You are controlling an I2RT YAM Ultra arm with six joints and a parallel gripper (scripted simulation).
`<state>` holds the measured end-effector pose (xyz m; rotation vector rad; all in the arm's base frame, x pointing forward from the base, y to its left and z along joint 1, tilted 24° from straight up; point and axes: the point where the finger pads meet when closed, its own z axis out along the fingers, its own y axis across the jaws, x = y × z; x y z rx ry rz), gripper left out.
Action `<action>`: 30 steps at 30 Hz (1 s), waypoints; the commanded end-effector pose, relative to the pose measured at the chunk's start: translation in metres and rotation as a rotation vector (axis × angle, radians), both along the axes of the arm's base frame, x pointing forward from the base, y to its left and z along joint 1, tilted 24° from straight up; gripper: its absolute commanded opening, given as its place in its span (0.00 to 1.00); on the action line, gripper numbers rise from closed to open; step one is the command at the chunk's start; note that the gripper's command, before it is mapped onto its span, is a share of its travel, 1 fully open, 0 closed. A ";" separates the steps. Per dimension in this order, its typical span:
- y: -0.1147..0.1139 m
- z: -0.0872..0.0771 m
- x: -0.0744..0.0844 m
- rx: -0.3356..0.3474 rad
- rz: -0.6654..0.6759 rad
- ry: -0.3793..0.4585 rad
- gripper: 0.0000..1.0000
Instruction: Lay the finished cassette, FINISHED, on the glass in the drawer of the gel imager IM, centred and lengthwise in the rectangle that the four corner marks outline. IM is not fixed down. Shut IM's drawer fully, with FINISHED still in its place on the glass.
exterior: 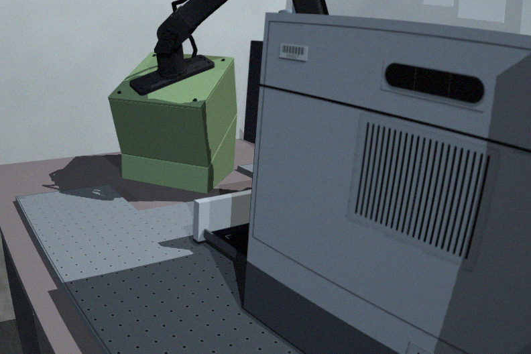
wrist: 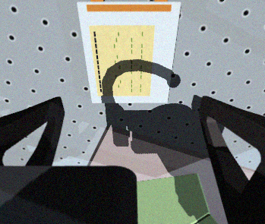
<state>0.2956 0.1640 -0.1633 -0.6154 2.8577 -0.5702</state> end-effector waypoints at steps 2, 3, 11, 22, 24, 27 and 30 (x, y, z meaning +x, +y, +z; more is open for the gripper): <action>0.017 0.012 0.012 0.027 0.010 -0.036 1.00; 0.017 0.012 0.012 0.027 0.010 -0.036 1.00; 0.017 0.012 0.012 0.027 0.010 -0.036 1.00; 0.011 -0.008 0.016 0.021 0.015 -0.031 1.00; 0.009 -0.010 0.018 0.021 0.008 -0.031 1.00; 0.007 -0.014 0.021 0.021 0.004 -0.031 1.00; 0.009 -0.016 0.020 0.021 0.014 -0.031 1.00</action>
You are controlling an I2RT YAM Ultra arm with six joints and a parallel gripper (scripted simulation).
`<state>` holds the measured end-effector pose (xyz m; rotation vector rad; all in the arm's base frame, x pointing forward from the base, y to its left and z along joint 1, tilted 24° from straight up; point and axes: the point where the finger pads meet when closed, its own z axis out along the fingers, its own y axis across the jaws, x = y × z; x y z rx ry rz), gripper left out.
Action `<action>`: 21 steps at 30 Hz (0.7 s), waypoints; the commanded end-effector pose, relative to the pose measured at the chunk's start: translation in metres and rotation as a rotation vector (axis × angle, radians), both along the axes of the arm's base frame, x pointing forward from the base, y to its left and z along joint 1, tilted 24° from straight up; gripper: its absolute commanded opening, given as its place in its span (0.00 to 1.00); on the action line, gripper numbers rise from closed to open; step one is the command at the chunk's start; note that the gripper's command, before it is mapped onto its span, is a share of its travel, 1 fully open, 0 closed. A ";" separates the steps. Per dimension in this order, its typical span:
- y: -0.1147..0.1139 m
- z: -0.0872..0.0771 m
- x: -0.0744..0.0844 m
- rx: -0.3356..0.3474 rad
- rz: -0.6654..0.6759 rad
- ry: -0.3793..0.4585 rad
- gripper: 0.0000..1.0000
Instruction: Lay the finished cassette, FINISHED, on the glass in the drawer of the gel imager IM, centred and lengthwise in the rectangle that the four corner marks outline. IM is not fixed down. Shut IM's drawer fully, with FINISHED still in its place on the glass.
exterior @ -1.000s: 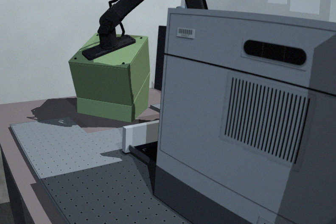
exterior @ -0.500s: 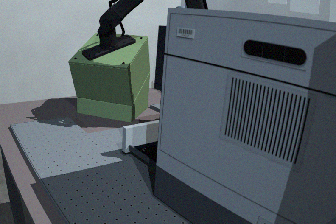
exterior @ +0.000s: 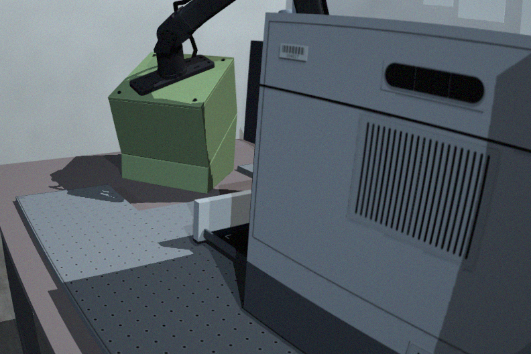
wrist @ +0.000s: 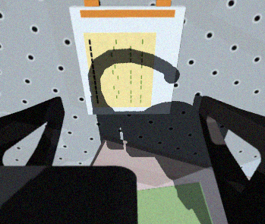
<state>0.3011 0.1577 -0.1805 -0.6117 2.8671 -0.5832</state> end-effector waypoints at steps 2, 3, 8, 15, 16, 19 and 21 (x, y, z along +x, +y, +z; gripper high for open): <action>0.016 0.000 0.015 0.030 0.022 -0.039 1.00; 0.014 -0.002 0.016 0.029 0.017 -0.039 1.00; 0.013 -0.008 0.019 0.029 0.018 -0.040 1.00; 0.009 -0.017 0.022 0.029 0.015 -0.040 1.00; 0.010 -0.018 0.022 0.029 0.020 -0.040 1.00; 0.011 -0.019 0.022 0.029 0.023 -0.039 1.00; 0.007 -0.021 0.025 0.029 0.012 -0.040 1.00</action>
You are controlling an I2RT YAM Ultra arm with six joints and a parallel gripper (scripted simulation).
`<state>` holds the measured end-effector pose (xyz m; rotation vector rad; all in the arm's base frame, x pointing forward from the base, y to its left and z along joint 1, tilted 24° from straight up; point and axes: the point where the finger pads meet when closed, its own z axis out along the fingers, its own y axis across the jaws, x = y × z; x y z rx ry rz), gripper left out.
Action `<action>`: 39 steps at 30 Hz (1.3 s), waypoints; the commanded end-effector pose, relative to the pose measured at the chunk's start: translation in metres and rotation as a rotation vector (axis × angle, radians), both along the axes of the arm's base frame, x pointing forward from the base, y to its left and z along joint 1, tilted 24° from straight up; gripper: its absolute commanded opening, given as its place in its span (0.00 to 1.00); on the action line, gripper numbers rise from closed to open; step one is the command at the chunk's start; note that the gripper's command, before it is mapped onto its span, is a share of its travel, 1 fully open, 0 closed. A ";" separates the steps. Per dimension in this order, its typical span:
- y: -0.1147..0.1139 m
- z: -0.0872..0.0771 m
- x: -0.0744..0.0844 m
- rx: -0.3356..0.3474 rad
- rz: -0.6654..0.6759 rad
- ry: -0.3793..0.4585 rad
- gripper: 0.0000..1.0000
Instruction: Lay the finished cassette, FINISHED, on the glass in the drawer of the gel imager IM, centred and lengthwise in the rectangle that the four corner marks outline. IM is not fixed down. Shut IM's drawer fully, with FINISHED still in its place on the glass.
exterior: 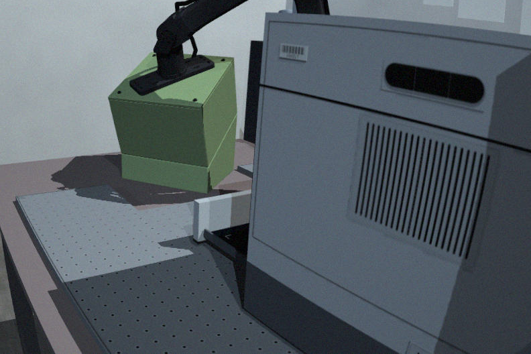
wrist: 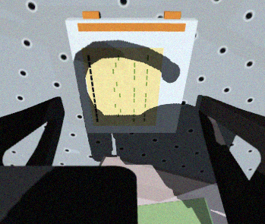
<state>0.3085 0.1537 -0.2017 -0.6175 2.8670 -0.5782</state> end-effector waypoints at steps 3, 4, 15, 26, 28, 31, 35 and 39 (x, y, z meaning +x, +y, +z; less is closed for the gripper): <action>0.010 -0.004 0.018 0.026 0.009 -0.041 1.00; 0.011 -0.005 0.018 0.026 0.013 -0.041 1.00; 0.015 -0.004 0.023 0.038 0.017 -0.056 1.00; 0.008 -0.013 0.020 0.026 0.013 -0.042 1.00; 0.008 -0.014 0.020 0.026 0.014 -0.042 1.00; 0.008 -0.014 0.021 0.026 0.013 -0.042 1.00; 0.007 -0.014 0.022 0.026 0.010 -0.041 1.00; 0.008 -0.016 0.022 0.026 0.014 -0.041 1.00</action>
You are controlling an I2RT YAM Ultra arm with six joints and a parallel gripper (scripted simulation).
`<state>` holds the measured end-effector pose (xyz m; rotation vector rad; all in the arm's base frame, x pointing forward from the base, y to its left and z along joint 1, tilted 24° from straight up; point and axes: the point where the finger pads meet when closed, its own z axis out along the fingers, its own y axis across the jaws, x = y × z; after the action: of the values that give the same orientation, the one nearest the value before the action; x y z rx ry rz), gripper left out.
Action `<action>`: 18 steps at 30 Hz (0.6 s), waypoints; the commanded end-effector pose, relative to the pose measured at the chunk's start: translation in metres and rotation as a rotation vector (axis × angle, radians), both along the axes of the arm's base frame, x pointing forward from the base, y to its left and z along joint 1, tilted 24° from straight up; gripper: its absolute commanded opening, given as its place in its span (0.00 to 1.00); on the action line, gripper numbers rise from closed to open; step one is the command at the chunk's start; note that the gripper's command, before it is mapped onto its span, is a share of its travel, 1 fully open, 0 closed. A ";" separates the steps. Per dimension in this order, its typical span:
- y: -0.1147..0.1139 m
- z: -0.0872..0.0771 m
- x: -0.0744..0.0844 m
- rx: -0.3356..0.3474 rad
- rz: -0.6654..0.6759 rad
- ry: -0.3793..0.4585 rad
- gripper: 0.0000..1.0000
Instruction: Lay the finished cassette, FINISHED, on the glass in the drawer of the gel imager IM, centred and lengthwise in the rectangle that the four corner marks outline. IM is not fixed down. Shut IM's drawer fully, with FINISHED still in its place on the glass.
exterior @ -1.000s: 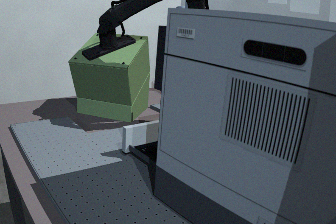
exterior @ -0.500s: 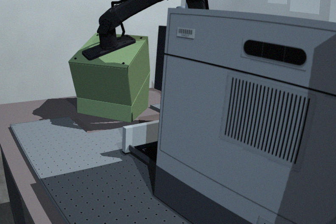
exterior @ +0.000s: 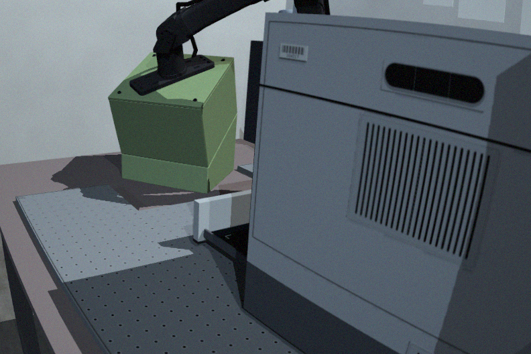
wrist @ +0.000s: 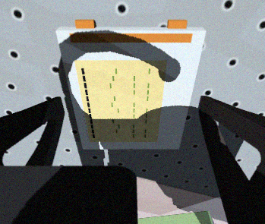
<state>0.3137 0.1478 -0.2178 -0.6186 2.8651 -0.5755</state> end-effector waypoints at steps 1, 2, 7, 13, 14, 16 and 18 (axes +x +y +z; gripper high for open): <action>0.013 0.000 0.017 0.024 0.011 -0.040 1.00; 0.013 0.000 0.018 0.024 0.010 -0.040 1.00; 0.013 -0.002 0.018 0.025 0.011 -0.041 1.00; 0.011 -0.003 0.018 0.024 0.008 -0.040 1.00; 0.011 -0.003 0.018 0.024 0.009 -0.040 1.00; 0.011 -0.004 0.017 0.024 0.012 -0.040 1.00; 0.011 -0.005 0.017 0.024 0.012 -0.040 1.00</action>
<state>0.3198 0.1494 -0.2212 -0.6120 2.8546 -0.5664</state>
